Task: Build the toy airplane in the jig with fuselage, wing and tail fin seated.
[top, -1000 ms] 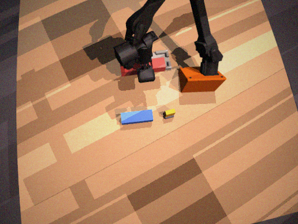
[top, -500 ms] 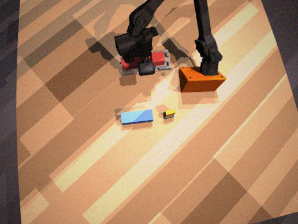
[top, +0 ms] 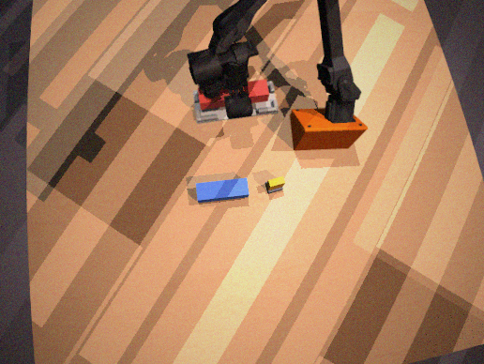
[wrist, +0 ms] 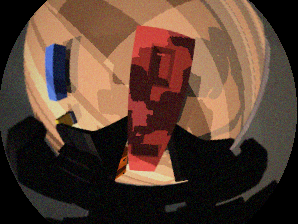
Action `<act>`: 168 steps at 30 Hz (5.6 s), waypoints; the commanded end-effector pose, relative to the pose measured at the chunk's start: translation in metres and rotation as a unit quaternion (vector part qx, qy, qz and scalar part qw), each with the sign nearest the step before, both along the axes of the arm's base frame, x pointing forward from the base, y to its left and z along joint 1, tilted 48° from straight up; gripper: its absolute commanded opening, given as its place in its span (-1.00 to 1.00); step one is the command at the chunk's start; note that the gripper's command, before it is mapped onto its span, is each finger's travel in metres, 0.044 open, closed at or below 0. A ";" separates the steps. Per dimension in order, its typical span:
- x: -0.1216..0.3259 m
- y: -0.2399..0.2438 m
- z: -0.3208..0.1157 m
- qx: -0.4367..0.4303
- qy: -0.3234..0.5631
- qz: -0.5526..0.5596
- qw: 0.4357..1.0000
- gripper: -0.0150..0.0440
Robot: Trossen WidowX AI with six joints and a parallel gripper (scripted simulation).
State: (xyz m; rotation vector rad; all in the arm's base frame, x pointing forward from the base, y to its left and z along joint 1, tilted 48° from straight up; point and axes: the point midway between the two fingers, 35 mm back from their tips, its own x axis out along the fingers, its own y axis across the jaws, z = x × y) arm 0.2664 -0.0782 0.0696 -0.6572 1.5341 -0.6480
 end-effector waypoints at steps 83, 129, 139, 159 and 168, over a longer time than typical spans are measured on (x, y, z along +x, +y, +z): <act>0.009 0.050 0.043 -0.001 -0.015 -0.011 1.000 1.00; 0.059 0.158 -0.184 0.004 -0.020 -0.011 1.000 1.00; 0.058 0.146 -0.195 0.004 -0.020 -0.011 1.000 1.00; 0.057 0.131 -0.209 0.003 -0.020 -0.011 1.000 0.47; 0.057 0.131 -0.209 0.003 -0.020 -0.011 1.000 0.06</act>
